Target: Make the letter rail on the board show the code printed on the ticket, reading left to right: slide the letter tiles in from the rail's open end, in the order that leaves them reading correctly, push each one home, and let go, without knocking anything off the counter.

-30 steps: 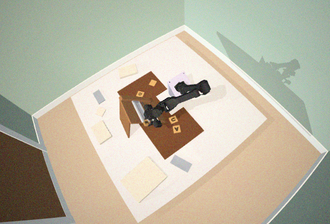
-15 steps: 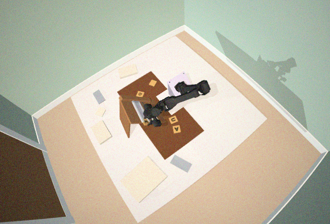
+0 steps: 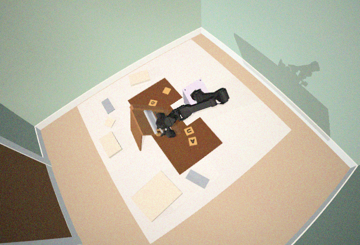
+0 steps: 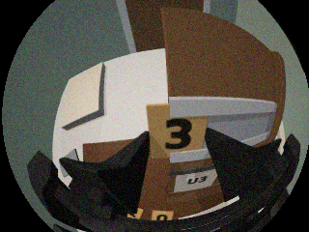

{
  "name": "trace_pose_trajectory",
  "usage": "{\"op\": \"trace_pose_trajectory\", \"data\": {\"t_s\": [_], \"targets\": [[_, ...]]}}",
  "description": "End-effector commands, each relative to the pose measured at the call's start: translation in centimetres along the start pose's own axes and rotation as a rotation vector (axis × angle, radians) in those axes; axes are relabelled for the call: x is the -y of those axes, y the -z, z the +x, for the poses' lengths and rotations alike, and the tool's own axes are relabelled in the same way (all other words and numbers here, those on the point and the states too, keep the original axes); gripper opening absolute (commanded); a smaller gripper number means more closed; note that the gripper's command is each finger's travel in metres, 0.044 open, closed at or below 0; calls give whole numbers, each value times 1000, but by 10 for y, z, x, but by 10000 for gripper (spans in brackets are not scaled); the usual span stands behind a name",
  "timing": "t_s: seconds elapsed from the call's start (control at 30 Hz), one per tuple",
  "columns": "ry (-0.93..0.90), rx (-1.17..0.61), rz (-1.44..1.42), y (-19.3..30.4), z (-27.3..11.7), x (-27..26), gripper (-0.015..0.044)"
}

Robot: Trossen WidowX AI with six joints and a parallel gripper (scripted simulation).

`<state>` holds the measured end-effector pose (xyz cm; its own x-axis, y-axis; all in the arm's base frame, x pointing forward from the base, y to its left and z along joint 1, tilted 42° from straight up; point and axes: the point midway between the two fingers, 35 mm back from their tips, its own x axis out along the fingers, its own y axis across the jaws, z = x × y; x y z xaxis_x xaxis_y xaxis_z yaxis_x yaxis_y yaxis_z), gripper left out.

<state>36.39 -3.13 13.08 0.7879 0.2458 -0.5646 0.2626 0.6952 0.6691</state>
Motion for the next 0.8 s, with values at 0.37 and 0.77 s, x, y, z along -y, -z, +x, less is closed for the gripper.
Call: {"op": "trace_pose_trajectory", "data": {"t_s": [0.37, 0.77], "targets": [[-1, -2, -3, 0, 1, 9, 0], [0, -2, -3, 0, 0, 11, 0]]}}
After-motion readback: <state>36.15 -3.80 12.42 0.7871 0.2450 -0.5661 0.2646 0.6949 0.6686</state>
